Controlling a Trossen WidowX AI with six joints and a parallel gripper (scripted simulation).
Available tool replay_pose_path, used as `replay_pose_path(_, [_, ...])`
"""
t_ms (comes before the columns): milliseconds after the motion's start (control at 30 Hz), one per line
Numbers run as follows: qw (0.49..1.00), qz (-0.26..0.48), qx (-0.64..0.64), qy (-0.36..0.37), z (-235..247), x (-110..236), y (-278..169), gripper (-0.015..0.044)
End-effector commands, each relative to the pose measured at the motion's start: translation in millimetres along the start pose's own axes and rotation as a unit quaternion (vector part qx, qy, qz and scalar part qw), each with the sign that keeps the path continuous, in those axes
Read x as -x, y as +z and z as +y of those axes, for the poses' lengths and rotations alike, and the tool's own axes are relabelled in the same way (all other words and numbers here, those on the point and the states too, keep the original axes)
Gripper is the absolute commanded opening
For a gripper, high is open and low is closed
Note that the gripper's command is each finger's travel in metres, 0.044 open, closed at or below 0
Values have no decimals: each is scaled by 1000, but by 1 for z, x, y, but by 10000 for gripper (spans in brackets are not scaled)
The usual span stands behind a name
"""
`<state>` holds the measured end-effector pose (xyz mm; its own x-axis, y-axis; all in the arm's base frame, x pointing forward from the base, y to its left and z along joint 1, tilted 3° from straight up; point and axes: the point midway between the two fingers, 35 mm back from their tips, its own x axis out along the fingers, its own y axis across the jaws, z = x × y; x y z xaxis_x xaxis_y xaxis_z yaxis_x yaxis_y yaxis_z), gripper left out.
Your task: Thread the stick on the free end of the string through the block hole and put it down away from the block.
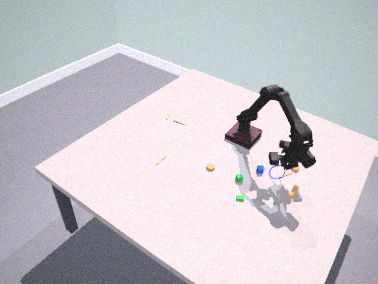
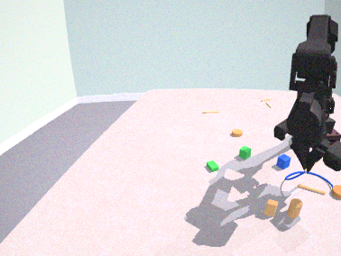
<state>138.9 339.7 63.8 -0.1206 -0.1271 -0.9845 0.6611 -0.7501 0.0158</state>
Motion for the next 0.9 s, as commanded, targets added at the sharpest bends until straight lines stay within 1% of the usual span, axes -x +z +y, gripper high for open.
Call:
replay_pose_path(0, [1000,6,-1,0,2,2,-7,0])
replay_pose_path(867, [999,32,-5,-3,11,10,-37,0])
